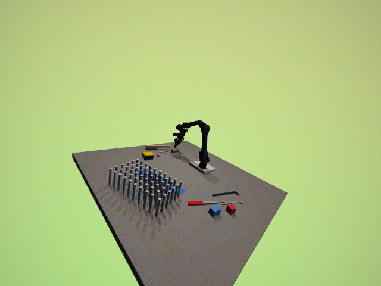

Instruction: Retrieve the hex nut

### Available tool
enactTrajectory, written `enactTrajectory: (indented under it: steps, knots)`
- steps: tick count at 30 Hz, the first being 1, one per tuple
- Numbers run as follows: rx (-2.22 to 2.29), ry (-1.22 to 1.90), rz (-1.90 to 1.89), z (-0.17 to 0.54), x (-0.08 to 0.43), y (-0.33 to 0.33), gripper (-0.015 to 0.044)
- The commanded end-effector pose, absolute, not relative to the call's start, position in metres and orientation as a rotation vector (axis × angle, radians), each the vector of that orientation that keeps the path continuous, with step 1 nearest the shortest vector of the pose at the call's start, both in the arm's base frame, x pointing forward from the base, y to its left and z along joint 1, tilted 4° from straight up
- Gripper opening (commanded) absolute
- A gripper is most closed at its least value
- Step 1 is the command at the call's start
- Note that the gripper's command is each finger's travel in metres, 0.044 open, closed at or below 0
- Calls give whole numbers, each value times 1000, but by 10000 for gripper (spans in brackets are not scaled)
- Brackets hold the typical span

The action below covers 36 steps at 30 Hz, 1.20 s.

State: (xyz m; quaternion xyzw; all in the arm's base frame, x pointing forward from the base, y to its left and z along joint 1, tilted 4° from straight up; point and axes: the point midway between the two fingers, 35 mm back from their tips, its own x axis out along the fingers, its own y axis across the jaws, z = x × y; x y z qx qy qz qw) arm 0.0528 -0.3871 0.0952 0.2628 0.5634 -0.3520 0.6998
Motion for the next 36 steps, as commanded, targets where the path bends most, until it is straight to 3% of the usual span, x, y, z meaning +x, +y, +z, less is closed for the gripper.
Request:
enactTrajectory:
  steps: [1, 22, 36]
  knots:
    - [1451, 754, -1185, 96, 47, -392, 440]
    - [2541, -29, -1474, 101, 40, -395, 440]
    - [2568, -52, -1480, 101, 40, -395, 440]
